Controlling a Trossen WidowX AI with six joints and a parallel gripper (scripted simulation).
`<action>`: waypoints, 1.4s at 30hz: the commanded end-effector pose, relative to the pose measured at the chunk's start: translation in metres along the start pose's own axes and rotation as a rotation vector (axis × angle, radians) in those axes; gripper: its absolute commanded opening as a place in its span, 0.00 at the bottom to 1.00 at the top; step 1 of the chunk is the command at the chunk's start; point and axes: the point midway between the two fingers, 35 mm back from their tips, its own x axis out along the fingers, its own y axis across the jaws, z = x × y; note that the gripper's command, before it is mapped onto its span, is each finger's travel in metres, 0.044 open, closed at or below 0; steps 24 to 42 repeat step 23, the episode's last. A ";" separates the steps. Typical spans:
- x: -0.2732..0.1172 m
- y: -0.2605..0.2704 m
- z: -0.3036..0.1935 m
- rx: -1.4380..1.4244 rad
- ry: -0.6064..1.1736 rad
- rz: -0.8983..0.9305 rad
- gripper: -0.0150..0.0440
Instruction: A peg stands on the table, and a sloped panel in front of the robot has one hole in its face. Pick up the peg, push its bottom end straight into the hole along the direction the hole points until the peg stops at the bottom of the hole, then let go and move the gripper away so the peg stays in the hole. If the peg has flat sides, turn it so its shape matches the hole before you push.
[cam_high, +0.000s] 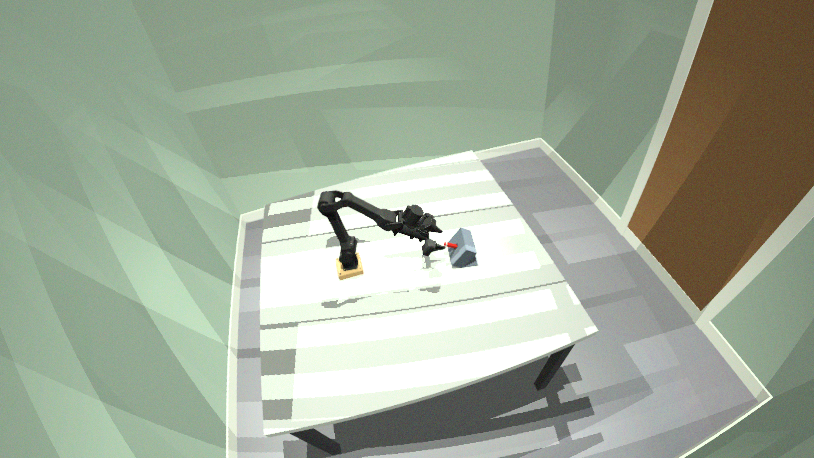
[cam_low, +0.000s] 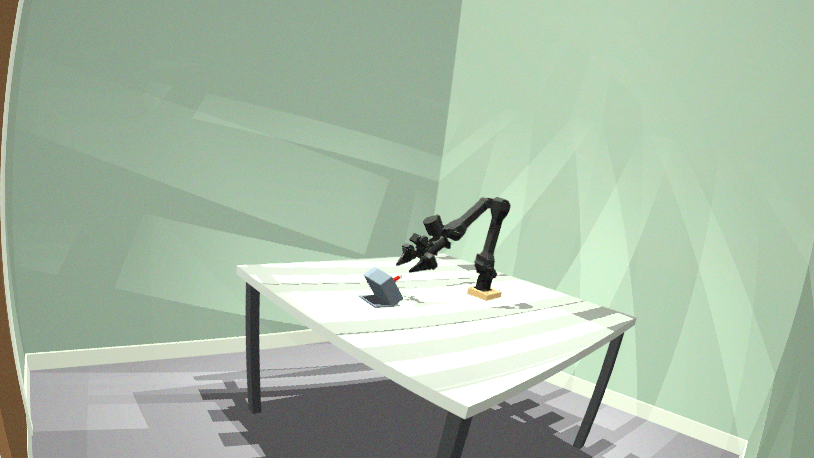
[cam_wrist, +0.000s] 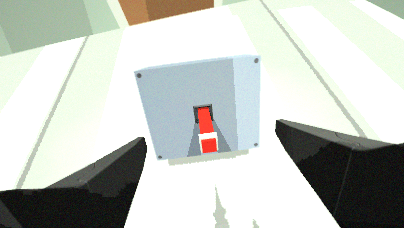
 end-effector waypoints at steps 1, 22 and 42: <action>-0.004 0.000 -0.002 -0.003 0.003 0.004 1.00; -0.026 0.000 0.001 -0.002 0.000 0.002 1.00; -0.027 0.000 0.001 -0.002 -0.001 0.002 1.00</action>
